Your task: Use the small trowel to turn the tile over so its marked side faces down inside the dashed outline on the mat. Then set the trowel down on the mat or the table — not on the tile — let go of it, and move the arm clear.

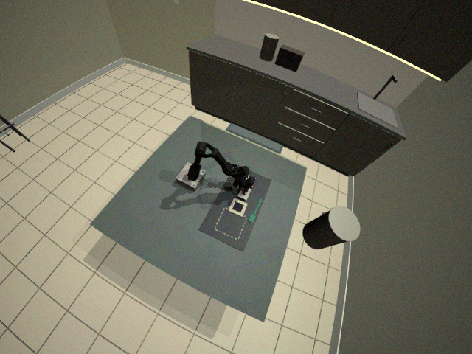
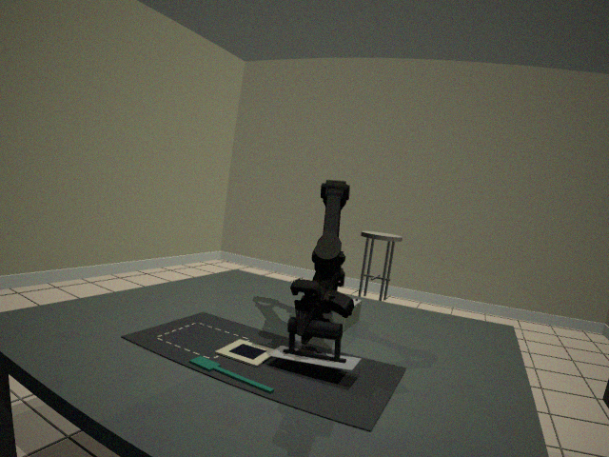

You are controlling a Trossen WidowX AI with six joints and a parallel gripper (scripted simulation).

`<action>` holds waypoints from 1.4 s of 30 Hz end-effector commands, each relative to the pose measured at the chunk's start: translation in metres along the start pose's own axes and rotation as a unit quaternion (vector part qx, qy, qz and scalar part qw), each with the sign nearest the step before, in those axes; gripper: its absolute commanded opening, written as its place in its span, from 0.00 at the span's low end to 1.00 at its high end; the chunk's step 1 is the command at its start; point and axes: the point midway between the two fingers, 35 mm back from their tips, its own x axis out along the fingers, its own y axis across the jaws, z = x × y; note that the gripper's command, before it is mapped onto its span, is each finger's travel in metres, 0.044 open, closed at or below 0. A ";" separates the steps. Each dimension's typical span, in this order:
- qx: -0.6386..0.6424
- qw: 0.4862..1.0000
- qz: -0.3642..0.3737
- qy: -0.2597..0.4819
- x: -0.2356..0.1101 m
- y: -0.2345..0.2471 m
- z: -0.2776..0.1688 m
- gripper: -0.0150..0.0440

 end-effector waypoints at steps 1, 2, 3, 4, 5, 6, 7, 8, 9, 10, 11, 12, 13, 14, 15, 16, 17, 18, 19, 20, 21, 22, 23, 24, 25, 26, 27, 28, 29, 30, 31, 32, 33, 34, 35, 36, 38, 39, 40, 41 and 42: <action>0.000 1.000 -0.004 -0.003 0.004 0.002 -0.001 0.25; 0.000 1.000 -0.004 -0.003 0.005 0.003 -0.001 0.25; 0.000 1.000 -0.004 -0.003 0.006 0.005 -0.001 0.25; 0.000 1.000 -0.004 -0.003 0.007 0.006 -0.001 0.25; 0.000 1.000 -0.004 -0.003 0.008 0.007 -0.001 0.25; 0.000 1.000 -0.004 -0.003 0.009 0.008 -0.001 0.25; 0.000 1.000 -0.004 -0.003 0.010 0.010 -0.002 0.25; 0.000 1.000 -0.004 -0.003 0.011 0.011 -0.002 0.25; 0.000 1.000 -0.004 -0.003 0.012 0.012 -0.002 0.25; 0.000 1.000 -0.004 -0.003 0.013 0.013 -0.002 0.25; 0.000 1.000 -0.004 -0.003 0.014 0.015 -0.002 0.25; 0.000 1.000 -0.004 -0.003 0.015 0.016 -0.002 0.25; 0.000 1.000 -0.004 -0.003 0.016 0.017 -0.003 0.25; 0.000 1.000 -0.004 -0.003 0.017 0.018 -0.003 0.25; 0.000 1.000 -0.004 -0.003 0.018 0.020 -0.003 0.25; 0.000 1.000 -0.004 -0.003 0.019 0.021 -0.003 0.25; 0.000 1.000 -0.004 -0.003 0.019 0.022 -0.003 0.25; 0.000 1.000 -0.004 -0.003 0.020 0.023 -0.003 0.25; 0.000 1.000 -0.004 -0.003 0.020 0.023 -0.004 0.25; 0.000 1.000 -0.004 -0.003 0.020 0.023 -0.004 0.25; 0.000 1.000 -0.004 -0.003 0.020 0.023 -0.005 0.25; 0.000 1.000 -0.004 -0.003 0.020 0.023 -0.006 0.25; 0.000 1.000 -0.004 -0.003 0.020 0.022 -0.008 0.25; 0.000 1.000 -0.003 -0.003 0.020 0.022 -0.009 0.25; 0.000 1.000 -0.003 -0.003 0.020 0.022 -0.011 0.25; 0.000 1.000 -0.003 -0.003 0.020 0.022 -0.013 0.25; 0.000 1.000 -0.003 -0.002 0.020 0.022 -0.014 0.25; 0.000 1.000 -0.003 -0.002 0.020 0.021 -0.016 0.25; 0.000 1.000 -0.003 -0.002 0.020 0.021 -0.018 0.25; 0.000 1.000 -0.003 -0.002 0.020 0.021 -0.019 0.25; 0.000 1.000 -0.003 -0.002 0.020 0.021 -0.021 0.25; 0.000 1.000 -0.003 -0.002 0.020 0.021 -0.023 0.25; 0.000 1.000 -0.003 -0.002 0.020 0.021 -0.024 0.25; 0.000 1.000 -0.003 -0.002 0.020 0.021 -0.026 0.25; 0.000 1.000 -0.003 -0.002 0.020 0.020 -0.028 0.25; -0.001 1.000 -0.003 -0.002 0.020 0.020 -0.029 0.25; -0.001 1.000 -0.003 -0.002 0.019 0.020 -0.033 0.25; -0.001 1.000 -0.003 -0.002 0.019 0.020 -0.034 0.25; -0.001 1.000 -0.003 -0.002 0.019 0.020 -0.036 0.25; -0.001 1.000 -0.003 -0.002 0.019 0.020 -0.037 0.25; -0.001 1.000 -0.003 -0.002 0.019 0.020 -0.039 0.25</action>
